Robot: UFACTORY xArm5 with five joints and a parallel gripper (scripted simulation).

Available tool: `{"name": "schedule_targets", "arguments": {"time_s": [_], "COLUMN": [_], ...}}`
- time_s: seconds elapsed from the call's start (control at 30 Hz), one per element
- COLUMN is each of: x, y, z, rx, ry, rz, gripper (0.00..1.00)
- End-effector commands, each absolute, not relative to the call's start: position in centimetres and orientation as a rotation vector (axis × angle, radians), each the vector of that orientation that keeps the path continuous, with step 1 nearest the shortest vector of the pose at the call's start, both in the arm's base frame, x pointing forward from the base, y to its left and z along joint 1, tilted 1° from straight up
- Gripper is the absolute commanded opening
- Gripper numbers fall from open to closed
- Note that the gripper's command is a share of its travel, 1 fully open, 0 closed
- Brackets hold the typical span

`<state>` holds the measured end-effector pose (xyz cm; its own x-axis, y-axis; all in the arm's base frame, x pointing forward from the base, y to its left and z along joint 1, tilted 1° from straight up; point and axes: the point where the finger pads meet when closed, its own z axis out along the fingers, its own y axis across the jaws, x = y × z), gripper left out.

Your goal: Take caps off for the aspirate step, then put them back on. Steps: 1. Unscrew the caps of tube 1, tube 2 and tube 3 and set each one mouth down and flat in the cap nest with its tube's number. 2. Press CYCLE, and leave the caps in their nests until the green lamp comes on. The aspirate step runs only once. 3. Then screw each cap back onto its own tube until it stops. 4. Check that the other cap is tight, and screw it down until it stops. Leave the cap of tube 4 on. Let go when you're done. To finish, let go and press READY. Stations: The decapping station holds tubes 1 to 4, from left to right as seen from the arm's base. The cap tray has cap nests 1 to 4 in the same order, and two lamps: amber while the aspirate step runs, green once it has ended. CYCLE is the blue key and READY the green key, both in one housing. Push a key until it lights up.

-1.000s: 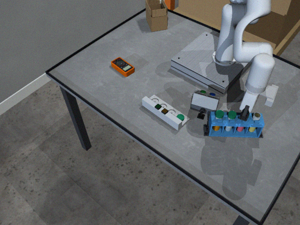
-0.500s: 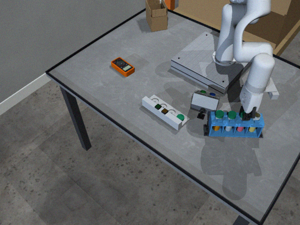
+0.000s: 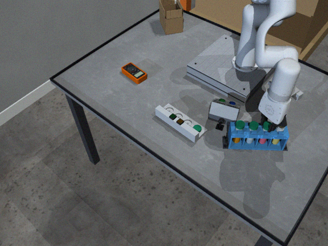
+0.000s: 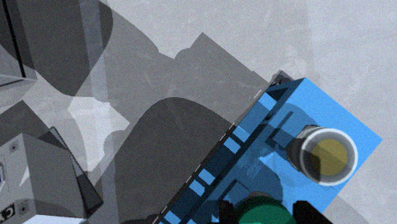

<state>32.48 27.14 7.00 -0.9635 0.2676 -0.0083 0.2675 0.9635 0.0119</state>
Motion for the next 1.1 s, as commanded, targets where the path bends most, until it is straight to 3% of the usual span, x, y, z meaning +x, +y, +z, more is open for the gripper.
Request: {"name": "schedule_targets", "arguments": {"time_s": [0.0, 0.17, 0.2, 0.53, 1.07], "x": [32.56, 32.56, 32.56, 32.56, 32.56], "y": [27.21, 27.21, 27.21, 27.21, 27.21], "z": [7.12, 7.12, 7.12, 7.12, 7.12], "rx": [0.255, 0.255, 0.255, 0.255, 1.303], "ry": [3.128, 3.128, 3.128, 3.128, 2.861], "rz": [0.031, 0.031, 0.031, 0.031, 0.03], "gripper": [0.0, 0.0, 0.46, 0.46, 0.46]}}
